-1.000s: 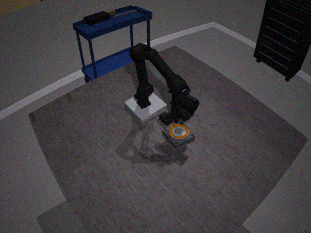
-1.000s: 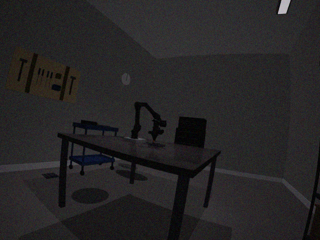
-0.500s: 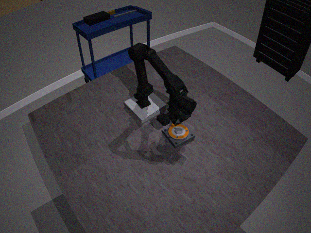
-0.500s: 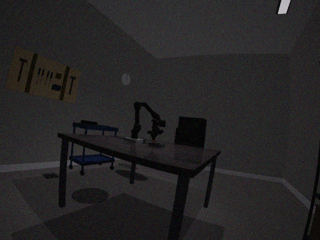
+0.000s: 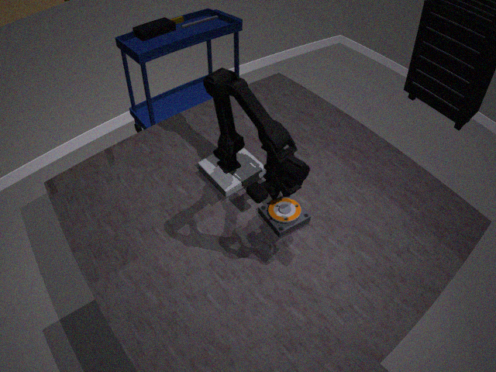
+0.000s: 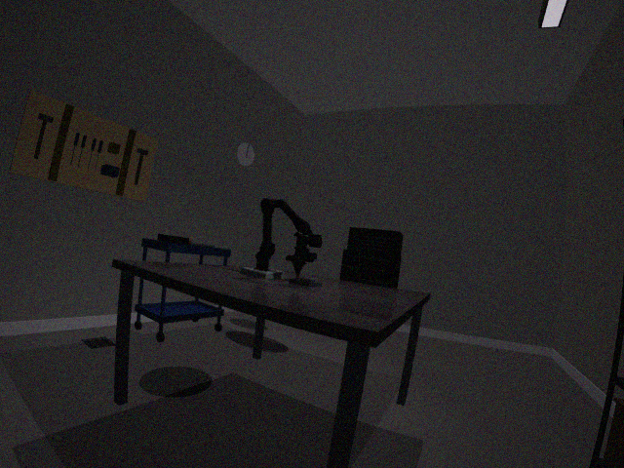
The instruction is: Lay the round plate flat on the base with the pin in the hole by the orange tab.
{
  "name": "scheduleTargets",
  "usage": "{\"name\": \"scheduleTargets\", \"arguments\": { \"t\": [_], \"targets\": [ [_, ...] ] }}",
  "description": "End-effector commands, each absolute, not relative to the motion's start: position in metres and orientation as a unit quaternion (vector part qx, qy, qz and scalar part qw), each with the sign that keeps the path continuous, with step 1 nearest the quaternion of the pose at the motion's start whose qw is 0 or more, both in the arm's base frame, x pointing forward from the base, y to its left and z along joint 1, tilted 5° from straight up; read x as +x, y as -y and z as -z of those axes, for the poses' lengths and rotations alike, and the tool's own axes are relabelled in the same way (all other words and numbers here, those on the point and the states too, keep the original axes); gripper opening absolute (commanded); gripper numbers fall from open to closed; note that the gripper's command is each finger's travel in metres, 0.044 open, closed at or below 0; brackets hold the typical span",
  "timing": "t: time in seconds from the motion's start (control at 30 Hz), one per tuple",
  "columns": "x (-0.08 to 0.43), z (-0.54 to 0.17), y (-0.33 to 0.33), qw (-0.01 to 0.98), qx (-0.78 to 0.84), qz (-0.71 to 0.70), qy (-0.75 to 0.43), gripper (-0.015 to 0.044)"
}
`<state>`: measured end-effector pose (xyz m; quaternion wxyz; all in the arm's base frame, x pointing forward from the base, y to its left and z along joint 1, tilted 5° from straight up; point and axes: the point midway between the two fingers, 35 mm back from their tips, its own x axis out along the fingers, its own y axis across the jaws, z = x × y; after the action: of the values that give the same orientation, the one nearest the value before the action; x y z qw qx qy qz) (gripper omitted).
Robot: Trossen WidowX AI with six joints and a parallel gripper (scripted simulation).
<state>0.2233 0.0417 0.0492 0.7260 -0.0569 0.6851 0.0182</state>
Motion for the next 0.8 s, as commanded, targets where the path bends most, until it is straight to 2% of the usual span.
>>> {"name": "scheduleTargets", "arguments": {
  "t": [0.0,0.77],
  "targets": [
    [0.225,-0.049,-0.035,0.727,-0.058,-0.013,-0.684,0.0],
    [0.241,-0.054,-0.011,0.727,-0.059,-0.012,-0.684,0.0]
  ]
}}
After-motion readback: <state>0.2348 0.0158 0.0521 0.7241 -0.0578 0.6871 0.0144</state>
